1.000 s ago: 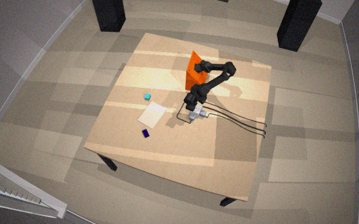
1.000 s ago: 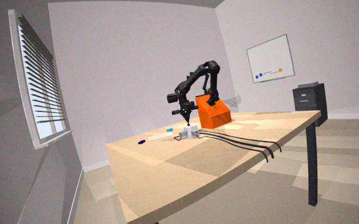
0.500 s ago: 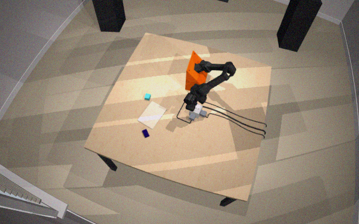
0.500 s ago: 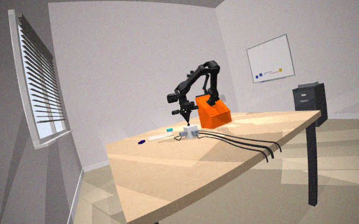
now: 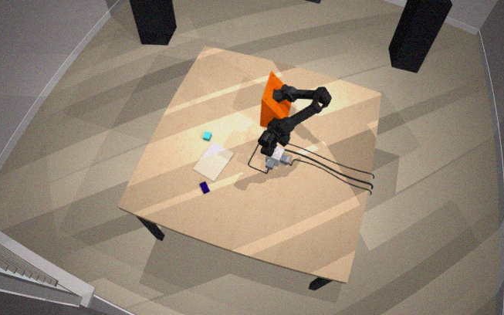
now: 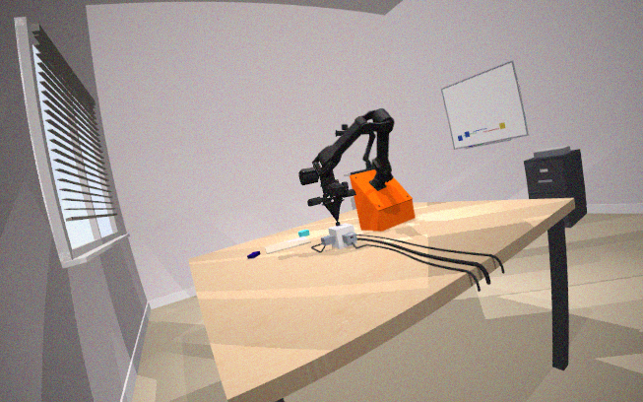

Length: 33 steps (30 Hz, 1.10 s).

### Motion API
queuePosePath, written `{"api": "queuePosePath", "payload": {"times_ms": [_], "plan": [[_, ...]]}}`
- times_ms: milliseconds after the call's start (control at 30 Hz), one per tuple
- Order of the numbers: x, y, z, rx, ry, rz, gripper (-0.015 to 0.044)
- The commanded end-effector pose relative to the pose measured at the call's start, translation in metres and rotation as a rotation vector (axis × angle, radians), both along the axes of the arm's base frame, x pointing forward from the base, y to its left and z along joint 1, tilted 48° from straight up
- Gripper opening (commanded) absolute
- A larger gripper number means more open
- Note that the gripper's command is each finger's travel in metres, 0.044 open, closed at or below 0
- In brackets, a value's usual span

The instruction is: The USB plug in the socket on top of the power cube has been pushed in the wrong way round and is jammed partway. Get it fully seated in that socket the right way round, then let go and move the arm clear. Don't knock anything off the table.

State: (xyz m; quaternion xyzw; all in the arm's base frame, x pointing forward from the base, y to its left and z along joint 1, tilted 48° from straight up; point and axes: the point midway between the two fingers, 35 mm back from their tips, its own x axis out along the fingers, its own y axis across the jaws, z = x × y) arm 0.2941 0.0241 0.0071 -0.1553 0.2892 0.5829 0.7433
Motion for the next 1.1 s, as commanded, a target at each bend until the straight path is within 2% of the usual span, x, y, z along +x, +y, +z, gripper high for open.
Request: {"api": "queuePosePath", "payload": {"times_ms": [0,100,1067], "plan": [[0.0,0.0,0.0,0.0,0.0,0.0,0.0026],[0.0,0.0,0.0,0.0,0.0,0.0,0.0095],[-0.0011,-0.0083,0.0074,0.0,-0.001,-0.001,0.0095]]}}
